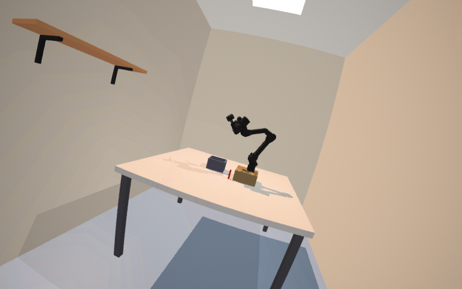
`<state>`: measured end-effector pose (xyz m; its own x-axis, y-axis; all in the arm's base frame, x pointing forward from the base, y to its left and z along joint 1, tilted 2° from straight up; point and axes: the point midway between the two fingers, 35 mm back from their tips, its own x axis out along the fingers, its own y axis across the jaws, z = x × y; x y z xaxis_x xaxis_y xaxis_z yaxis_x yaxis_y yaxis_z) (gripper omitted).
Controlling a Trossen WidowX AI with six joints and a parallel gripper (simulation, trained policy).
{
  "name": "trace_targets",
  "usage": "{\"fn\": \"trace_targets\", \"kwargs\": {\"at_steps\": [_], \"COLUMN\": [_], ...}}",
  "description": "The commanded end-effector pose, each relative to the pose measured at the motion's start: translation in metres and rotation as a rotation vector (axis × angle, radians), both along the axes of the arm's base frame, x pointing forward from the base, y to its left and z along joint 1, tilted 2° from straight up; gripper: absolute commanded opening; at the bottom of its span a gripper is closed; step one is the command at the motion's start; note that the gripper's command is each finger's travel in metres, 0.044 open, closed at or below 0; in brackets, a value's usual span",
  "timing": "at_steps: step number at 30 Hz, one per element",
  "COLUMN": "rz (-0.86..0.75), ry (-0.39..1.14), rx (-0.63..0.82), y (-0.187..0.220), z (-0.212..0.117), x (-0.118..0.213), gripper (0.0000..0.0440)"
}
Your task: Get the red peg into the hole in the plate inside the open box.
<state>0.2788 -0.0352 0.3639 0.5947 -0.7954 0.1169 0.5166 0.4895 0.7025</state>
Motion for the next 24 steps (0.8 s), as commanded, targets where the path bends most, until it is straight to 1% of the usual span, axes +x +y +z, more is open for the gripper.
{"fn": "trace_targets", "kwargs": {"at_steps": [1, 3, 7, 11, 18, 24], "rz": [0.022, 0.074, 0.187, 0.3, 0.491, 0.638], "ry": [0.019, 0.053, 0.121, 0.198, 0.35, 0.501], "rx": [-0.019, -0.052, -0.1, -0.134, -0.16, -0.15], "y": [0.004, 0.014, 0.037, 0.061, 0.1, 0.129], "z": [0.0, -0.002, -0.009, -0.024, -0.061, -0.1], "x": [0.004, 0.014, 0.031, 0.045, 0.059, 0.06], "gripper": [0.0418, 0.044, 0.044, 0.044, 0.044, 0.044]}}
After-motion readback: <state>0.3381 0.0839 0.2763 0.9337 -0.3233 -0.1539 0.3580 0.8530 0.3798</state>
